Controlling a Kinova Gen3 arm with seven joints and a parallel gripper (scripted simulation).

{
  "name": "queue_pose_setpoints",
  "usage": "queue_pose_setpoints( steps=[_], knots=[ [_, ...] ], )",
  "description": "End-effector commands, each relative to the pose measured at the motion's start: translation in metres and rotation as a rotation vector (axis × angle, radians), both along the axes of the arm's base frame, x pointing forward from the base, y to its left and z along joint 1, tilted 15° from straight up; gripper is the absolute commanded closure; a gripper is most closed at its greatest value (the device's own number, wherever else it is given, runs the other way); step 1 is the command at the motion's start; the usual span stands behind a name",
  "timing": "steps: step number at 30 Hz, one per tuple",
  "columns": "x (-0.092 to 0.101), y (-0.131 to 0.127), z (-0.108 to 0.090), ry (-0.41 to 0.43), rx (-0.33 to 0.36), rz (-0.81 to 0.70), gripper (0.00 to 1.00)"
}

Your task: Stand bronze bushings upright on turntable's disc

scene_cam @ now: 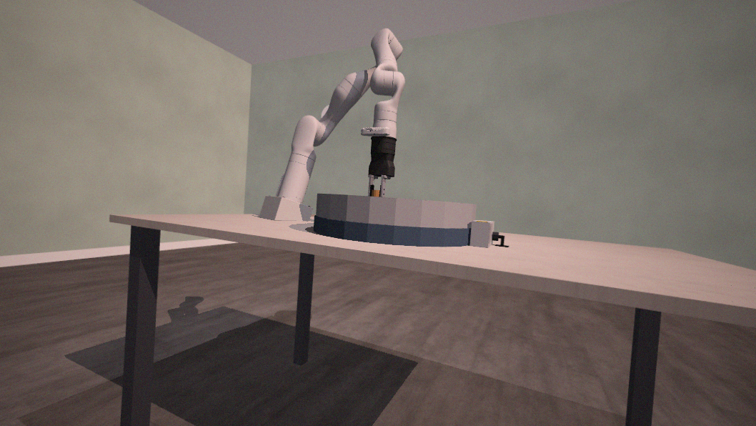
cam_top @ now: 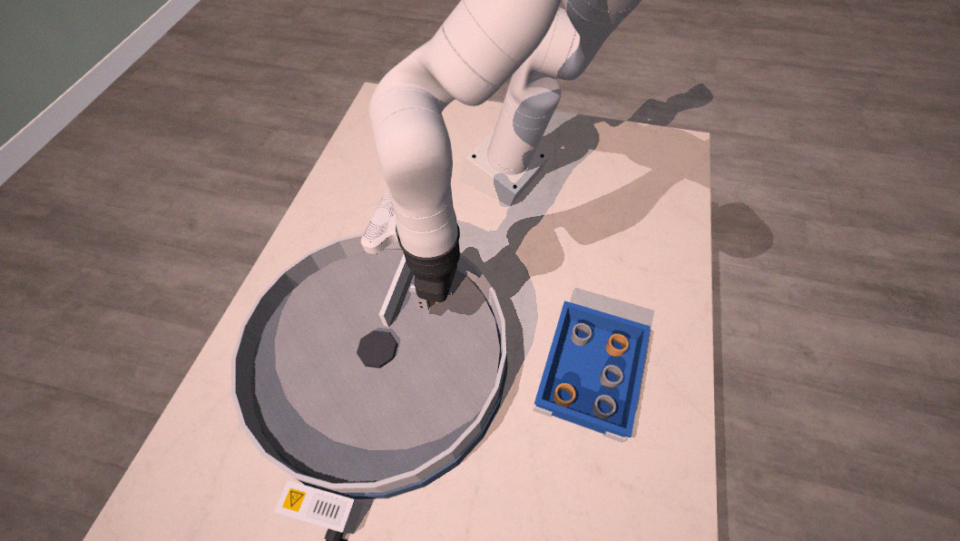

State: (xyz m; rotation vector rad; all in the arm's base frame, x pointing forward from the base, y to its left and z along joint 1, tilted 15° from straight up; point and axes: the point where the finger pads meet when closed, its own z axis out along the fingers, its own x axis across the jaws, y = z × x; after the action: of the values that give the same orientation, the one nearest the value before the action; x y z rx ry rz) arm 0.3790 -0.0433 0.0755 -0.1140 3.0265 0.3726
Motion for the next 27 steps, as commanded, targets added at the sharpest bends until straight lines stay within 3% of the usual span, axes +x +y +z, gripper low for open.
queue_pose_setpoints(
  steps=[1, 27],
  knots=[
    [-0.001, 0.0, -0.004, 0.004, 0.0, -0.001, 1.0],
    [0.002, 0.008, -0.035, 0.004, 0.0, -0.001, 1.0]
  ],
)
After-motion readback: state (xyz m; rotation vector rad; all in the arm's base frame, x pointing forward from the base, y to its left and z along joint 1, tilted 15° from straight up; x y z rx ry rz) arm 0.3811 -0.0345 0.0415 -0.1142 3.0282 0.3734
